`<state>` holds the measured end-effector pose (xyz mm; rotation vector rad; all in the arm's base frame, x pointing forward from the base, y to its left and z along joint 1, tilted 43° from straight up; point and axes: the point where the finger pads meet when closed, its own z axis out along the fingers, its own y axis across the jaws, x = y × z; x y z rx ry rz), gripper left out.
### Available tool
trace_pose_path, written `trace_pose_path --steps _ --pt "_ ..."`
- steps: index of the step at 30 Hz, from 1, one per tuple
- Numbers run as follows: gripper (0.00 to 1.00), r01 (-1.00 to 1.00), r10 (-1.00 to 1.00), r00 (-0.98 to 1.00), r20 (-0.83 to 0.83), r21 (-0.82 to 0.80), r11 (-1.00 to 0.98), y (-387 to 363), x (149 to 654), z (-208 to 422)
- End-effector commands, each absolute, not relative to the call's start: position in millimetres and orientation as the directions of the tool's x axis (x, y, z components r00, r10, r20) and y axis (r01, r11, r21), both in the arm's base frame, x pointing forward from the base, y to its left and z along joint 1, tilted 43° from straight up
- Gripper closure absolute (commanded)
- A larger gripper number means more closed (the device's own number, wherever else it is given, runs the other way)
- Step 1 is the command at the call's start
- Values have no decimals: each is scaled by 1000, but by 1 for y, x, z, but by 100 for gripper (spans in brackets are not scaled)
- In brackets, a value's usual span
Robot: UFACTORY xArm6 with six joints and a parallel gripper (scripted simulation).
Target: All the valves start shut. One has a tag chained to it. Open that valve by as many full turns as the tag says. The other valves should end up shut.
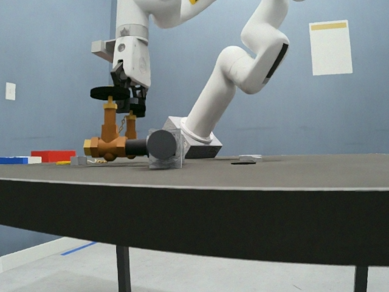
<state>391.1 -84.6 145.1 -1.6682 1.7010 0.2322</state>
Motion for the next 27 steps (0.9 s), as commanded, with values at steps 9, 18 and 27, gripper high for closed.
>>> trace_pose_path --steps 9,18,27 --pt "100 -923 -794 110 -598 -357 142 -86 392 146" --pt "100 -917 -800 151 -581 -384 106 -86 392 146" --pt "100 -864 -804 343 -486 -499 -67 -86 392 146"
